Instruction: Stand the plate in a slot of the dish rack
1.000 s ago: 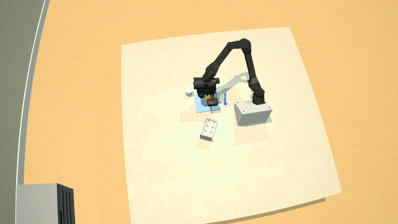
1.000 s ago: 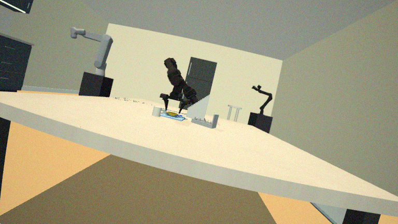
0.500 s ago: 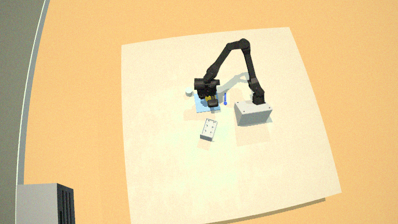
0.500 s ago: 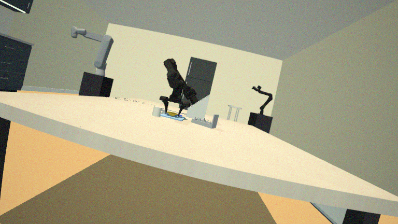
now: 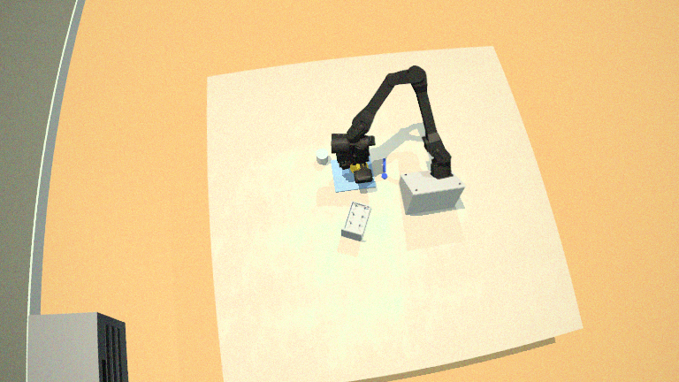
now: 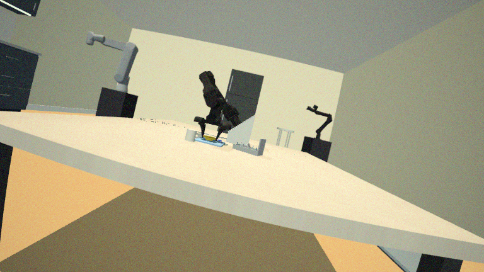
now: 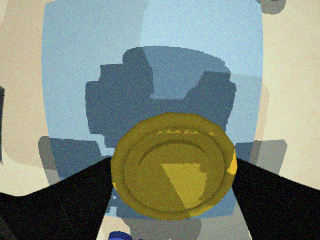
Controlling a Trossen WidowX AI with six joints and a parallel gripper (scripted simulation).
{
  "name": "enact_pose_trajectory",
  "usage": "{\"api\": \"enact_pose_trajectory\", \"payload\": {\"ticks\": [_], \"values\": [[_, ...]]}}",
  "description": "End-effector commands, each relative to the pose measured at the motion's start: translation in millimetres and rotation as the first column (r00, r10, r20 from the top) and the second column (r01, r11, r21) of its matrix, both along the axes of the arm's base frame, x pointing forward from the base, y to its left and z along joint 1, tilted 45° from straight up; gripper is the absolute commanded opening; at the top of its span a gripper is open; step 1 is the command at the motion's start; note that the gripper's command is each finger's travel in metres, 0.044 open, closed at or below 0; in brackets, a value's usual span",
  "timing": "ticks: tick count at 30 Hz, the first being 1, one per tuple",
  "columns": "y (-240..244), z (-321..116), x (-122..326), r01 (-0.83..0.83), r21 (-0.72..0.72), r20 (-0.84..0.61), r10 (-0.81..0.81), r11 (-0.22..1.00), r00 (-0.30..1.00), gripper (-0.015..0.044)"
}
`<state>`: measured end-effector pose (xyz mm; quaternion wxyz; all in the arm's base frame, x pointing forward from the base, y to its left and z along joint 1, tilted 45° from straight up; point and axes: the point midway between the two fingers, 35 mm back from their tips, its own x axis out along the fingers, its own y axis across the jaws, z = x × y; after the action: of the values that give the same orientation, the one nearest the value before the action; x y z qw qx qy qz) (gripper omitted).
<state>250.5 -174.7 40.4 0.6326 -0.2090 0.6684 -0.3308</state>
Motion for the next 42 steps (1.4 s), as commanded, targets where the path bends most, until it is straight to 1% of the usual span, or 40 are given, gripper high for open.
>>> {"api": "enact_pose_trajectory", "payload": {"ticks": [1, 8, 9, 28, 38, 42], "values": [[4, 4, 3, -0.003, 0.001, -0.005, 0.003, 1.000, 1.000, 0.0195], [30, 25, 16, -0.006, 0.016, -0.001, 0.006, 1.000, 1.000, 0.0011], [33, 28, 18, -0.006, 0.017, -0.001, 0.006, 1.000, 1.000, 0.0000], [94, 86, 36, -0.004, 0.019, -0.004, 0.004, 1.000, 1.000, 0.0000], [120, 114, 41, -0.003, 0.006, -0.006, 0.003, 1.000, 1.000, 0.0000], [121, 116, 42, 0.001, 0.004, -0.002, -0.001, 1.000, 1.000, 0.0000]]}}
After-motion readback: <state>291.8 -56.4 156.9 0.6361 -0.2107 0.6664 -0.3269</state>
